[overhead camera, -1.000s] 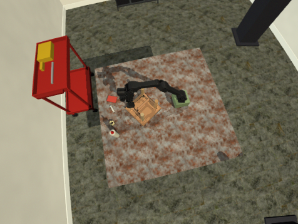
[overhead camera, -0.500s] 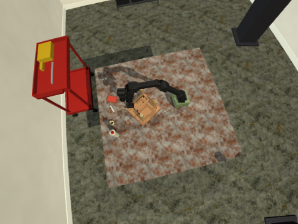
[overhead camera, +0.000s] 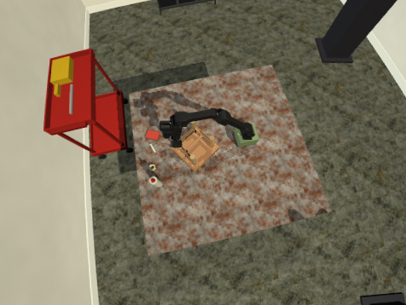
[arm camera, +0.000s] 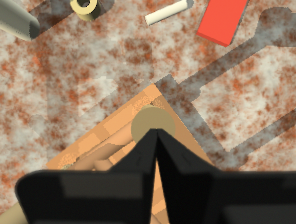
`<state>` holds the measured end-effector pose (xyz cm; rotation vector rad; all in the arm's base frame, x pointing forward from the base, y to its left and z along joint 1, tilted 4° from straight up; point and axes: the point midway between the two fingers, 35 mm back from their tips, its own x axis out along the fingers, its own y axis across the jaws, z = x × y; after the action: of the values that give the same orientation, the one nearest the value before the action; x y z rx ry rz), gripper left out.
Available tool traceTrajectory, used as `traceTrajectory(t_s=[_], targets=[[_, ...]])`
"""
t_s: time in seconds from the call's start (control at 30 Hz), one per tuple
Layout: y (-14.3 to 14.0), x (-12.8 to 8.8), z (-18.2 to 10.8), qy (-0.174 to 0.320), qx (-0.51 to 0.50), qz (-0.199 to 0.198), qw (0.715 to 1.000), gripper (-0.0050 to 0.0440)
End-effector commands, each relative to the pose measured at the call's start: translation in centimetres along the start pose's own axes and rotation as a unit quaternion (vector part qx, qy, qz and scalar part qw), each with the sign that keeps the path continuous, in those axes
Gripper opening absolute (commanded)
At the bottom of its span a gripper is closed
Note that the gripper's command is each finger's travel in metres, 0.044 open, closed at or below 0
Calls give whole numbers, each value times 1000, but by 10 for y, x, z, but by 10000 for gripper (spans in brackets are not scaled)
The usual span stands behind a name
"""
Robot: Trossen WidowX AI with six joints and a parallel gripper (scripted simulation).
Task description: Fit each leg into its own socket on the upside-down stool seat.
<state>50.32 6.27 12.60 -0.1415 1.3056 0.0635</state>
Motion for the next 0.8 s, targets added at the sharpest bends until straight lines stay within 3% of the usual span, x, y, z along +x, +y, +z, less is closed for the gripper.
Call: traceTrajectory(t_s=[0.0,0.77], targets=[[-1,1,-5,10,4,-1,1000,0],[0,-29,7,-18,17,0,1000,0]])
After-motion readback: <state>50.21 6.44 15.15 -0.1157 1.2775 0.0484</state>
